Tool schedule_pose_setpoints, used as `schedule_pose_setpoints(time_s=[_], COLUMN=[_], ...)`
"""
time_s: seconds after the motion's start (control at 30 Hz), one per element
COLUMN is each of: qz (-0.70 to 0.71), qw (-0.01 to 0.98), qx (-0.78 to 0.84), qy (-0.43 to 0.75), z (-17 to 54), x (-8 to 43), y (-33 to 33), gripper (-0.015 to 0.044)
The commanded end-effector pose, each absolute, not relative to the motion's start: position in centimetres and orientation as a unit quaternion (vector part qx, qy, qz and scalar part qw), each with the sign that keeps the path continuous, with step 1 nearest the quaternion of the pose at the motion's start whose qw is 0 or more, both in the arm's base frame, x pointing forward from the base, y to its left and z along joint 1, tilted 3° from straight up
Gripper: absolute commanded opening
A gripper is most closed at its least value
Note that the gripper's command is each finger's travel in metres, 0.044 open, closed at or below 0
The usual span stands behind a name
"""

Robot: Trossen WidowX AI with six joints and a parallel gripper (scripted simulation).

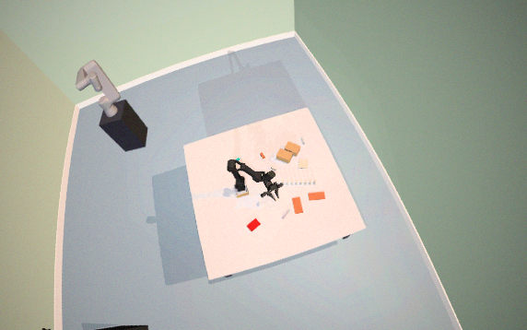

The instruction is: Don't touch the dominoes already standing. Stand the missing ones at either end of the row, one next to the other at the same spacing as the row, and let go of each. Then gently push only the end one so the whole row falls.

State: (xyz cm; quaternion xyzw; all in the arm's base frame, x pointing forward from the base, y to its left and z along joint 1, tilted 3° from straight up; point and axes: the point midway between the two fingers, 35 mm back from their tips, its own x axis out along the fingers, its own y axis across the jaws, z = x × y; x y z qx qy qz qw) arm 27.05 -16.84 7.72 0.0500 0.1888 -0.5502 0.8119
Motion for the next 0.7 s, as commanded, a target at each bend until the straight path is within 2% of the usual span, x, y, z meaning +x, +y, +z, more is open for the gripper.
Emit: schedule_pose_setpoints(time_s=[0.0, 0.47, 0.67], qz=[-0.558, -0.59, -0.591], qw=[0.812, 0.805, 0.804], qx=[0.04, 0.034, 0.034], qy=[0.165, 0.063, 0.059], z=[8.0, 9.3, 9.3], x=[26.2, 22.1, 21.9], y=[-16.3, -14.6, -14.5], gripper=[0.0107, 0.0107, 0.0107])
